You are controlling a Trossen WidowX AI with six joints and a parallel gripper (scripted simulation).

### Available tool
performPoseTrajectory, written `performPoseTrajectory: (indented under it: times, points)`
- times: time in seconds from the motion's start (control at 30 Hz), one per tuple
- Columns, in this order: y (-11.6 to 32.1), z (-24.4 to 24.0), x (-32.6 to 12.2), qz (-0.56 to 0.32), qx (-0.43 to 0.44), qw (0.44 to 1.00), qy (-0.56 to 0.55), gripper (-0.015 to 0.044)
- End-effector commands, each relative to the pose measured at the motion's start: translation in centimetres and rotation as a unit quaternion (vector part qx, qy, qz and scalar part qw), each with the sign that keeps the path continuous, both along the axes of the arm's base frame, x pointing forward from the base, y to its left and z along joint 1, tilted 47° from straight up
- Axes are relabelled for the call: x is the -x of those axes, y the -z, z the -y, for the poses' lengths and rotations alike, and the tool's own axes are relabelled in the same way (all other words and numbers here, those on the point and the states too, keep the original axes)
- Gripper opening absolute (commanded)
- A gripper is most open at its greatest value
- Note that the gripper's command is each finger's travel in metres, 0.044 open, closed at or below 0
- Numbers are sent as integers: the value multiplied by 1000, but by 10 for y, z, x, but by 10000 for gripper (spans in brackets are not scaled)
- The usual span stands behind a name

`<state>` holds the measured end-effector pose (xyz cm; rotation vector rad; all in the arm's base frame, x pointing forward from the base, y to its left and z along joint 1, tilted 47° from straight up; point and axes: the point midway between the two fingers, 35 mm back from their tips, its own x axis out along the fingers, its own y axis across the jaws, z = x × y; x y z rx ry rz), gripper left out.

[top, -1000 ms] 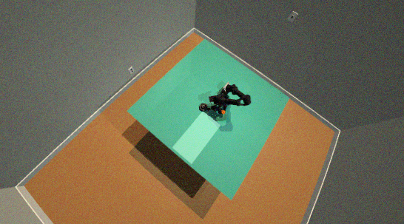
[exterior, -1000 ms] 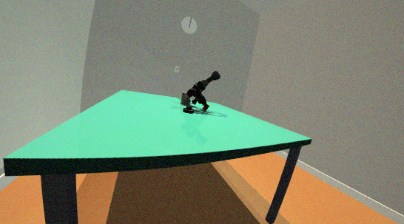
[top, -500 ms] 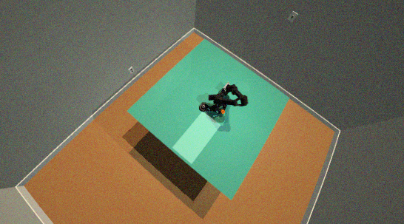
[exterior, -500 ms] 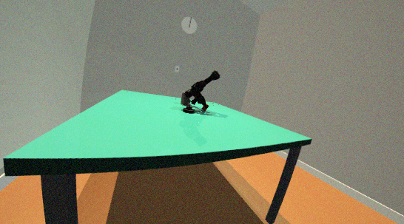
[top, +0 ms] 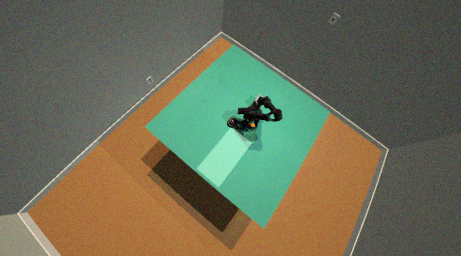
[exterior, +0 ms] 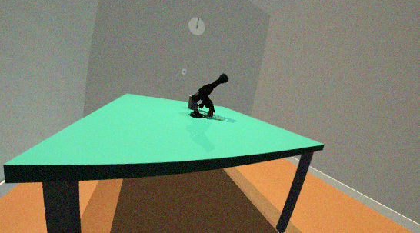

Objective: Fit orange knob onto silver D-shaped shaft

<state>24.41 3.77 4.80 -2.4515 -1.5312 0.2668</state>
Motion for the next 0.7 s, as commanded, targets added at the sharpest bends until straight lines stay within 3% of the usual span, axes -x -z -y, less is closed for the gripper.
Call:
performPoseTrajectory:
  times: [0.0,0.47,0.67]
  points:
    - [0,0,0,-2,-1,1000,0,260]
    - [0,0,0,-2,-1,1000,0,260]
    - [0,0,0,-2,-1,1000,0,418]
